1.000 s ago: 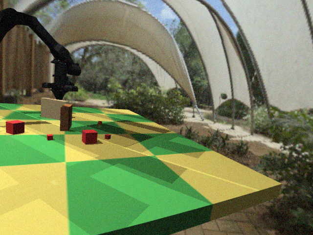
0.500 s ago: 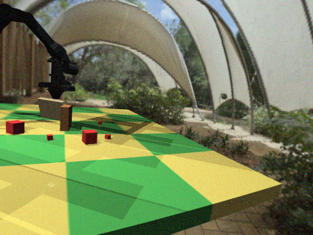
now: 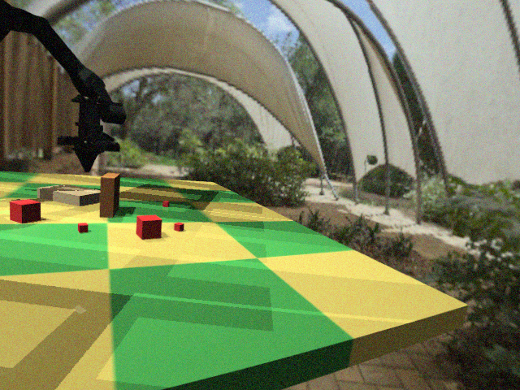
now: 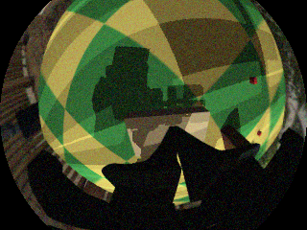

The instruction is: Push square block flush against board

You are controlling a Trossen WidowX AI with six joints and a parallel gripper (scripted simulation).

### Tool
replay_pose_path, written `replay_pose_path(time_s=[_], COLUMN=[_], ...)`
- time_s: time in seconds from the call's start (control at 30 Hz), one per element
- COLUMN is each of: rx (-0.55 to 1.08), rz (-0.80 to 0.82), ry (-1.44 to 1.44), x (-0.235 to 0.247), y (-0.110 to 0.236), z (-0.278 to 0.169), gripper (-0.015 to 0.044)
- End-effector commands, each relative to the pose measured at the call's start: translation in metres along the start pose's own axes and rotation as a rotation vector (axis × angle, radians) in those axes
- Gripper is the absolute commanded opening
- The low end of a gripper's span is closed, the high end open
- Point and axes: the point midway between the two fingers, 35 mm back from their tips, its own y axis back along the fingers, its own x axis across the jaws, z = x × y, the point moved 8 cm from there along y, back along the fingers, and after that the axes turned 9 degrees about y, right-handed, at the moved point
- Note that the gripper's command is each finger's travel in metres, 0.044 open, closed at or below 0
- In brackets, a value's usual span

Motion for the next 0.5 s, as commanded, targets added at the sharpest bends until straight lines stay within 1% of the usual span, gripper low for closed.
replay_pose_path(time_s=[0.0, 0.47], rx=[-0.01, -0.012], rz=[-0.003, -0.004], ry=[0.004, 0.004], x=[0.0, -0.004], y=[0.002, 0.003], z=[0.0, 0.022], gripper=[0.0, 0.0])
